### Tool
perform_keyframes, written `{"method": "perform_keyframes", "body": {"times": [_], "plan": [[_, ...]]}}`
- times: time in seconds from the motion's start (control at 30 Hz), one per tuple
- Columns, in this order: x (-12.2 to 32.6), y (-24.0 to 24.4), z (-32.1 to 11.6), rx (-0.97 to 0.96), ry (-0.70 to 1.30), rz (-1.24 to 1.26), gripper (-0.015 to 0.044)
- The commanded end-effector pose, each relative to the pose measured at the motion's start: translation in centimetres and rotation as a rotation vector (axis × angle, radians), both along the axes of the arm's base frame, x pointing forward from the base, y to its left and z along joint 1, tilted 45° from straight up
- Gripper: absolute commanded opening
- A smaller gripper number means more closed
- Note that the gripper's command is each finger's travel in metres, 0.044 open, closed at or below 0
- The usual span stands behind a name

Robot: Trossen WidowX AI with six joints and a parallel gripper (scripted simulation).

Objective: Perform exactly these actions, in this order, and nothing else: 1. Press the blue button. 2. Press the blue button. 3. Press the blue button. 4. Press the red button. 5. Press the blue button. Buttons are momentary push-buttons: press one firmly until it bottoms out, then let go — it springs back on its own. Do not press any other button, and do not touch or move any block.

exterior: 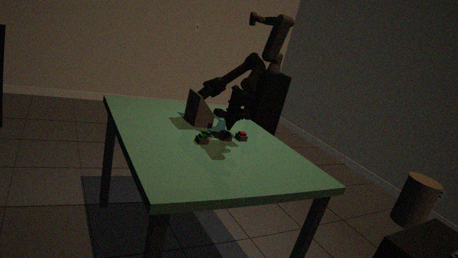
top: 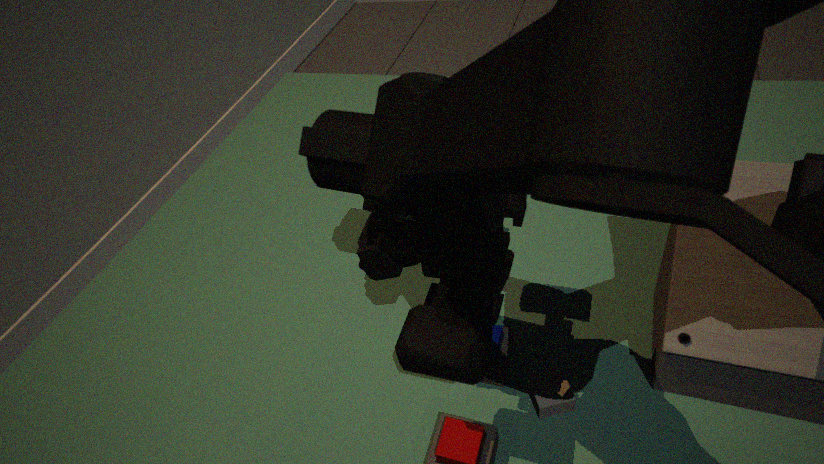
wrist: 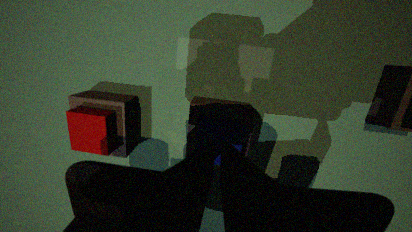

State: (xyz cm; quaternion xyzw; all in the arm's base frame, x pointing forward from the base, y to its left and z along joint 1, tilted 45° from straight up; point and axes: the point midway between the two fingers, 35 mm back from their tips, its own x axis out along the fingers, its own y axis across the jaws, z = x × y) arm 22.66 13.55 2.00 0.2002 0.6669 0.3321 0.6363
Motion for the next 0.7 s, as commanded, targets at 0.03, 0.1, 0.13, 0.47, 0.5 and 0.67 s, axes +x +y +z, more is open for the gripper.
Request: {"method": "perform_keyframes", "body": {"times": [0.03, 0.1, 0.13, 0.47, 0.5, 0.67], "plan": [[-0.52, 0.68, -0.98, 0.001, 0.019, 0.0, 0.002], [-0.58, 0.91, -1.2, 0.002, 0.019, 0.0, 0.002], [-0.61, 1.02, -1.31, 0.002, 0.019, 0.0, 0.002], [-0.66, 1.19, -1.47, 0.002, 0.019, 0.0, 0.002], [-0.66, 1.19, -1.47, 0.002, 0.019, 0.0, 0.002], [-0.66, 1.19, -1.47, 0.002, 0.019, 0.0, 0.002]]}}
